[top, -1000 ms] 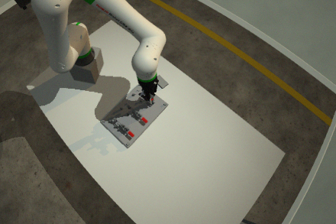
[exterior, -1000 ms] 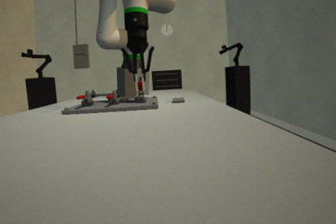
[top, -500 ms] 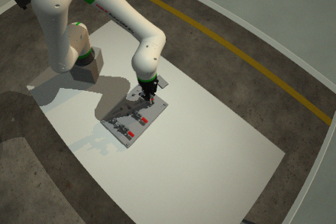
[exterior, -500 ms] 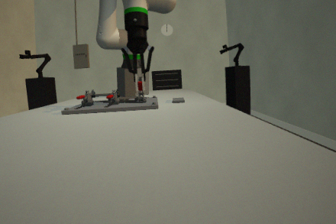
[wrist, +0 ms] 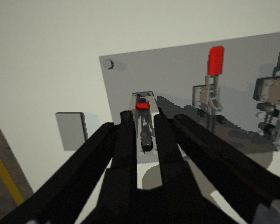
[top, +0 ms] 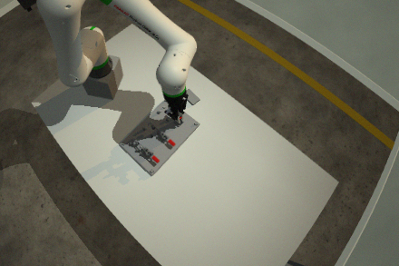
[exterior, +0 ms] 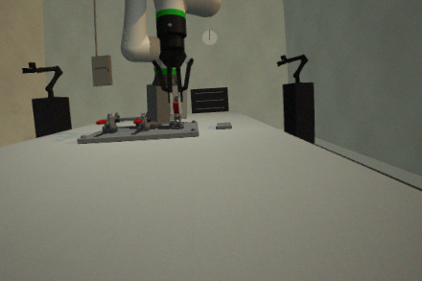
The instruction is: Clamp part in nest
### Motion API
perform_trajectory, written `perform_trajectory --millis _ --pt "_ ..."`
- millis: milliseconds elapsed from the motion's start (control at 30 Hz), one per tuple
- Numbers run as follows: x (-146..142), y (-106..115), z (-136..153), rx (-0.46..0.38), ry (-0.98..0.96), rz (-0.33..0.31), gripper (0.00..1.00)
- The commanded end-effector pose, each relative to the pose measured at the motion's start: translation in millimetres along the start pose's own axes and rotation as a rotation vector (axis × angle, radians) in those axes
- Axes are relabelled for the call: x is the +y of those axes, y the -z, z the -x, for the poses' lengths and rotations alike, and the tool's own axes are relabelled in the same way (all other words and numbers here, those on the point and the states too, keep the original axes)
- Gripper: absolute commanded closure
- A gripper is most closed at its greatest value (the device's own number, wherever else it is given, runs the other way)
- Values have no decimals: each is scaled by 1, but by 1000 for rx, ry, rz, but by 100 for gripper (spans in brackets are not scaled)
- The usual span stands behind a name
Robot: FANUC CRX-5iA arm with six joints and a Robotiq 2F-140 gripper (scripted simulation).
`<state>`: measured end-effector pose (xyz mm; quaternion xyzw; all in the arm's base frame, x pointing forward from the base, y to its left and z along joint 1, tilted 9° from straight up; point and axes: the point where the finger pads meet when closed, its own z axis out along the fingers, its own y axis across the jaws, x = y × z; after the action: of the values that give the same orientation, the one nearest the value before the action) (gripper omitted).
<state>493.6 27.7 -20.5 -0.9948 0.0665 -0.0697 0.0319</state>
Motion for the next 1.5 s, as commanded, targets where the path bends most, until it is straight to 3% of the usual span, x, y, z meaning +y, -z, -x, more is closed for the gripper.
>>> perform_trajectory --millis 0,1000,1033,1467 --pt "0 -1 3 -3 -1 0 100" --pt "0 -1 6 -3 -1 0 100" --pt "0 -1 6 -3 -1 0 72" --pt "0 -1 6 -3 -1 0 72"
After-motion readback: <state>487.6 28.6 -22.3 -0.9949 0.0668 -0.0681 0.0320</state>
